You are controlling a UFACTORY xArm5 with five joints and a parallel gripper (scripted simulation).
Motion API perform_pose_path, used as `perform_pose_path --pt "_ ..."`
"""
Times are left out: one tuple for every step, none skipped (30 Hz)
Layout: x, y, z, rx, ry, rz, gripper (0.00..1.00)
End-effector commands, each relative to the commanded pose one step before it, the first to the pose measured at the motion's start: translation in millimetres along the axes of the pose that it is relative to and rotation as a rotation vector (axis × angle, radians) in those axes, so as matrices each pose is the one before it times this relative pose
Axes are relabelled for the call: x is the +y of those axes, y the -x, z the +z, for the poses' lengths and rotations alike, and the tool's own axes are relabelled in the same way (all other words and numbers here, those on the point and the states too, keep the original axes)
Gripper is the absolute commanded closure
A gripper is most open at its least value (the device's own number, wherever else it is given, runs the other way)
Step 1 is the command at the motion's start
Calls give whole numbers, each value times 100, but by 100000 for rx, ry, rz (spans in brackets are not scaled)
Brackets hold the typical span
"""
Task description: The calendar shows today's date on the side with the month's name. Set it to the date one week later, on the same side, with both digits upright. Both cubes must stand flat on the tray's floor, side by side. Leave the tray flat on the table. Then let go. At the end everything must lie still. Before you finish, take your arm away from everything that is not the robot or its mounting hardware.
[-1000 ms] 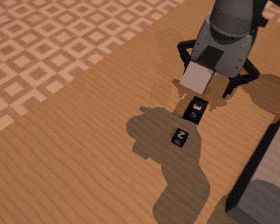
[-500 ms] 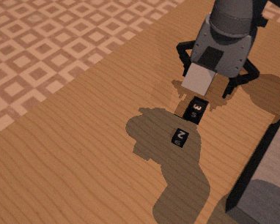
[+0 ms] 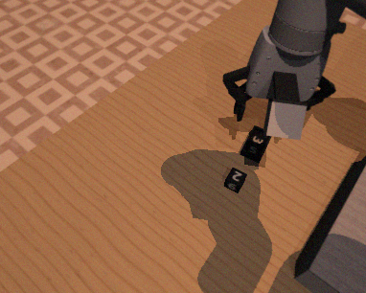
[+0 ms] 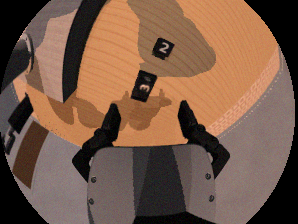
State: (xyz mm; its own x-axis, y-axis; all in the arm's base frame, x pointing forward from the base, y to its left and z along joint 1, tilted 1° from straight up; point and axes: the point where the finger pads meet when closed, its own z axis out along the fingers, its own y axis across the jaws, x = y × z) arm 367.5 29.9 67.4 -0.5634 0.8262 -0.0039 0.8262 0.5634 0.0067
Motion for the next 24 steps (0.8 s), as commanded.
perform_pose_path --pt "356 -355 22 -170 275 -17373 0" --pt "39 -46 15 3 -1 -2070 0" --pt "94 -107 36 7 -1 -4918 0" --pt "48 -50 18 3 0 -2402 0" --pt "93 -93 33 6 -1 -4538 0" --pt "67 -61 23 4 0 -3105 0" --pt "85 -73 28 5 0 -3846 0" --pt "81 -65 26 5 0 -3583 0" --pt "12 -9 4 1 0 -512 0" --pt "0 0 0 0 0 0 0" --pt "0 0 0 0 0 0 0" --pt "191 -143 60 11 0 -8210 0" --pt "155 -99 46 9 1 -6337 0" --pt "45 -25 13 2 0 -1782 0" --pt "8 -5 2 0 0 -330 0" --pt "153 -81 44 8 1 -5952 0" --pt "71 -33 20 4 1 -2705 0" --pt "114 -49 31 6 1 -4278 0" --pt "96 -37 26 5 1 -3558 0" --pt "27 -10 7 1 0 -996 0" --pt "166 -57 44 8 3 -6029 0" --pt "82 -23 22 4 1 -2944 0" --pt "108 -27 28 5 2 -3831 0" --pt "100 -21 26 4 2 -3527 0"
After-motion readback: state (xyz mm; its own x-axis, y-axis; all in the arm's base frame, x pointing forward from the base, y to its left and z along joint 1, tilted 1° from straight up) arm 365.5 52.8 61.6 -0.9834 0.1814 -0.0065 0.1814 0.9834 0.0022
